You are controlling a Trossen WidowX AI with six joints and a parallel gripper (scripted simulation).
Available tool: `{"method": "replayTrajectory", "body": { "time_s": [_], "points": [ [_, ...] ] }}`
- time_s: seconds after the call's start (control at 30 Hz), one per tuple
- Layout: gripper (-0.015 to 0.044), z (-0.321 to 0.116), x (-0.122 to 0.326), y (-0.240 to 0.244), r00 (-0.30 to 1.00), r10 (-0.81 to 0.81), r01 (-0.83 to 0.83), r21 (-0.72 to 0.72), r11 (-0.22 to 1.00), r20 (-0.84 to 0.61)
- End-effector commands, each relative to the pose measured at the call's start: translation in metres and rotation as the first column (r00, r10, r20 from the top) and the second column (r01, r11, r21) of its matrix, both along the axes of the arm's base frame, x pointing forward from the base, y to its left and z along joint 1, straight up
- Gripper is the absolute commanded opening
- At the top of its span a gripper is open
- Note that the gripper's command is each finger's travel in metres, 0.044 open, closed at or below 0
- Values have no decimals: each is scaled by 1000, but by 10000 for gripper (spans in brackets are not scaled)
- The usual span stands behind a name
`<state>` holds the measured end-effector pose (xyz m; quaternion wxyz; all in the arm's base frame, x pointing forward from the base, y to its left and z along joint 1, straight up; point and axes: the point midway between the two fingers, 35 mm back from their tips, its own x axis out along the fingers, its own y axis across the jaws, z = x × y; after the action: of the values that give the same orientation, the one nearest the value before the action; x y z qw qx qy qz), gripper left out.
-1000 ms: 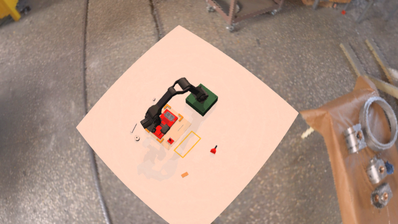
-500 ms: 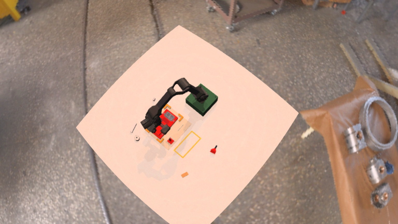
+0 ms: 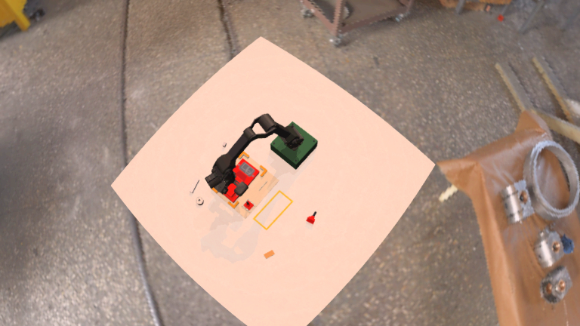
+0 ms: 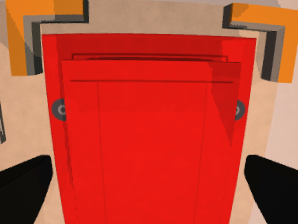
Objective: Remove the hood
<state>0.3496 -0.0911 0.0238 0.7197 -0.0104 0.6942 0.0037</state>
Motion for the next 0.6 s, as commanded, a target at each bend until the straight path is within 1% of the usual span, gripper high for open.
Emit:
{"method": "replayTrajectory", "body": {
  "time_s": [0.0, 0.57],
  "points": [
    [440, -4, -1, 0, 1000, 4, -4, -1, 1000, -6],
    [440, -13, -1, 0, 1000, 4, -4, -1, 1000, -6]
  ]
}}
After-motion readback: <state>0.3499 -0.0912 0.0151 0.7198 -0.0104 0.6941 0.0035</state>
